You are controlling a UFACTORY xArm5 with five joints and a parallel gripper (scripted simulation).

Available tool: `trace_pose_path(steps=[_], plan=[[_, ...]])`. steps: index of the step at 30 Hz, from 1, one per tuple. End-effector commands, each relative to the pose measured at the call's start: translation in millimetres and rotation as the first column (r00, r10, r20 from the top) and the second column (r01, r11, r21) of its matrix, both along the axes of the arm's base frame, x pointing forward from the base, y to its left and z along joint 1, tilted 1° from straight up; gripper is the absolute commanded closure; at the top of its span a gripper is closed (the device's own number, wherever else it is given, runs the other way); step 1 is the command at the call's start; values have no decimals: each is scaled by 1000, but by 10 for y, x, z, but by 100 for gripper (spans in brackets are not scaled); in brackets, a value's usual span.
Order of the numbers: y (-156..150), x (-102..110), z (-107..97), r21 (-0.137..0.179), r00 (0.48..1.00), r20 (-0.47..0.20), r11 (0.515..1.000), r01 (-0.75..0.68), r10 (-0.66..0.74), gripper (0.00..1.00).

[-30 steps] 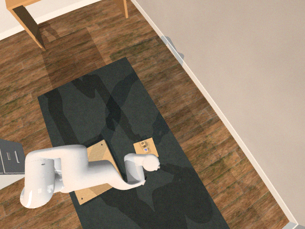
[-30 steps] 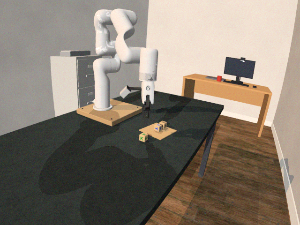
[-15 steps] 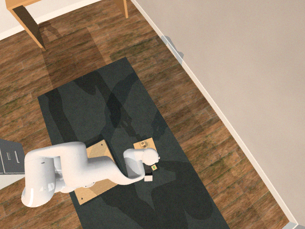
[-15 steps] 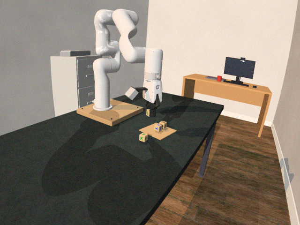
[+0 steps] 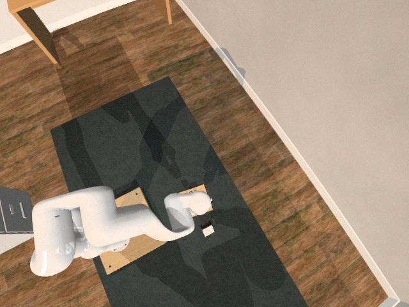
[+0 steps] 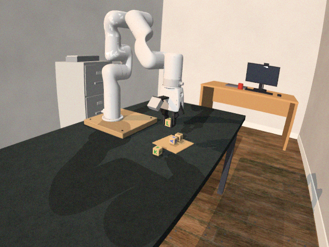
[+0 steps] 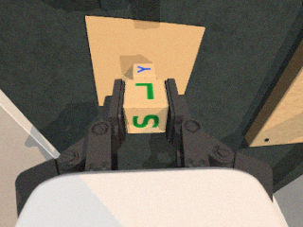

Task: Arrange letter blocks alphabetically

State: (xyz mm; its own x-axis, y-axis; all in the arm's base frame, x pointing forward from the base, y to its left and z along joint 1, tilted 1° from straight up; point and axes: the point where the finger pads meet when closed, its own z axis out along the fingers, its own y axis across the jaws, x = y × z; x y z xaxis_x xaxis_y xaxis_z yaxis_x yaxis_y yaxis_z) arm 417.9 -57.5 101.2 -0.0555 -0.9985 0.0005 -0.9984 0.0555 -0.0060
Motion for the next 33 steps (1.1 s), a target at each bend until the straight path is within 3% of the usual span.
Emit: trace_pose_path(steps=[1,19,33], plan=[[11,16,13,-1,1000,3,1000,-26,26,73],[10,16,-19,-1,1000,3,1000,-29,29,73],[2,20,-457,-1,999,4,999,-32,32,73]])
